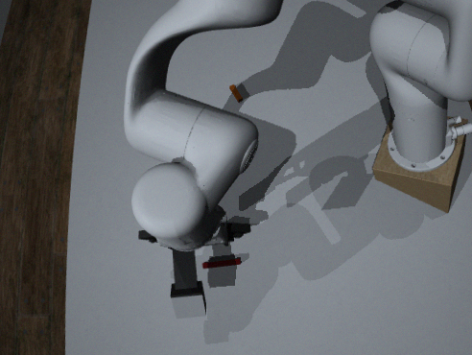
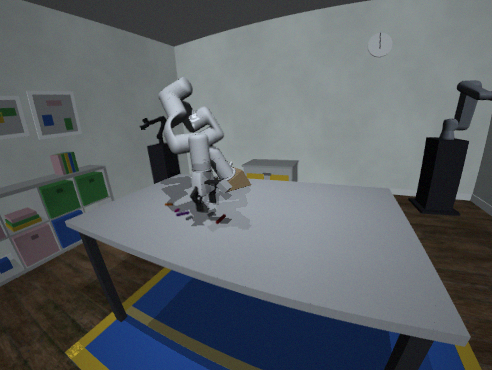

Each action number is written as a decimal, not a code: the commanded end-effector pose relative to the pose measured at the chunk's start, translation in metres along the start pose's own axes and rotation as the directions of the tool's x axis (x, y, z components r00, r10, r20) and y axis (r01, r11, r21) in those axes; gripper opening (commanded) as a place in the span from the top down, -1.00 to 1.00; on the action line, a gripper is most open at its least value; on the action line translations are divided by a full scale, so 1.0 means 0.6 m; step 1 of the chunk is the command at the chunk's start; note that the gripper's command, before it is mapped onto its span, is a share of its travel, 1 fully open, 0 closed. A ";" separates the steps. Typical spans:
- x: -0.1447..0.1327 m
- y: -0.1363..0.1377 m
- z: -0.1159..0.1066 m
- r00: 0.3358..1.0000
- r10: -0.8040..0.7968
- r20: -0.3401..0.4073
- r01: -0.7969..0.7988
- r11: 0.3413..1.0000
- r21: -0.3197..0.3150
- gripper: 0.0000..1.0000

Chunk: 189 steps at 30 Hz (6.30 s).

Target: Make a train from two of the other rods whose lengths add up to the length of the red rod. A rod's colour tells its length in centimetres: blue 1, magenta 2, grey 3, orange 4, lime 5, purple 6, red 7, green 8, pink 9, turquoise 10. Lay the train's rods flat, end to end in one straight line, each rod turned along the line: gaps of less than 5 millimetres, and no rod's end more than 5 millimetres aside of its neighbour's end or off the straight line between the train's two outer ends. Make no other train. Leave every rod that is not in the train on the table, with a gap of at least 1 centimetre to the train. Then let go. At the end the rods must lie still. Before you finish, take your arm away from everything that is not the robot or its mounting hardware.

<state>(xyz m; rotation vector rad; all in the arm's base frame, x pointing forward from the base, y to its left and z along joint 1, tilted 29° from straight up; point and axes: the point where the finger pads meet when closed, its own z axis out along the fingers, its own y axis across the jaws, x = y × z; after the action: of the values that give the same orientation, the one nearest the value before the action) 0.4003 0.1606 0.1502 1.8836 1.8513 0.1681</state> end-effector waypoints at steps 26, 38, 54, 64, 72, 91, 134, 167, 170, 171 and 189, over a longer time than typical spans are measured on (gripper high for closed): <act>-0.062 0.009 -0.006 0.896 -0.445 -0.004 0.445 0.896 0.000 -1.00; -0.105 0.011 -0.009 0.710 -0.705 -0.004 0.705 0.710 -0.001 -1.00; -0.161 0.009 -0.014 0.350 -0.937 0.000 0.937 0.350 -0.003 -1.00; -0.174 0.008 -0.015 0.248 -0.969 0.002 0.969 0.248 -0.003 0.51; -0.174 0.008 -0.015 0.248 -0.969 0.002 0.969 0.248 -0.003 0.51; -0.174 0.008 -0.015 0.248 -0.969 0.002 0.969 0.248 -0.003 0.51; -0.174 0.008 0.037 0.248 -0.969 0.002 0.969 0.248 -0.003 0.51; -0.175 0.008 0.071 0.248 -0.969 0.002 0.969 0.248 -0.003 0.51; -0.175 0.008 0.071 0.248 -0.969 0.002 0.969 0.248 -0.003 0.51; -0.175 0.008 0.071 0.248 -0.969 0.002 0.969 0.248 -0.003 0.51; -0.175 0.008 0.071 0.248 -0.969 0.002 0.969 0.248 -0.003 0.51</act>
<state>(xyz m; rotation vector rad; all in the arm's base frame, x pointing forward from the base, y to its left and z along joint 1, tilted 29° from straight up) 0.4143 0.0481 0.1398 0.3547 2.6370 -0.2780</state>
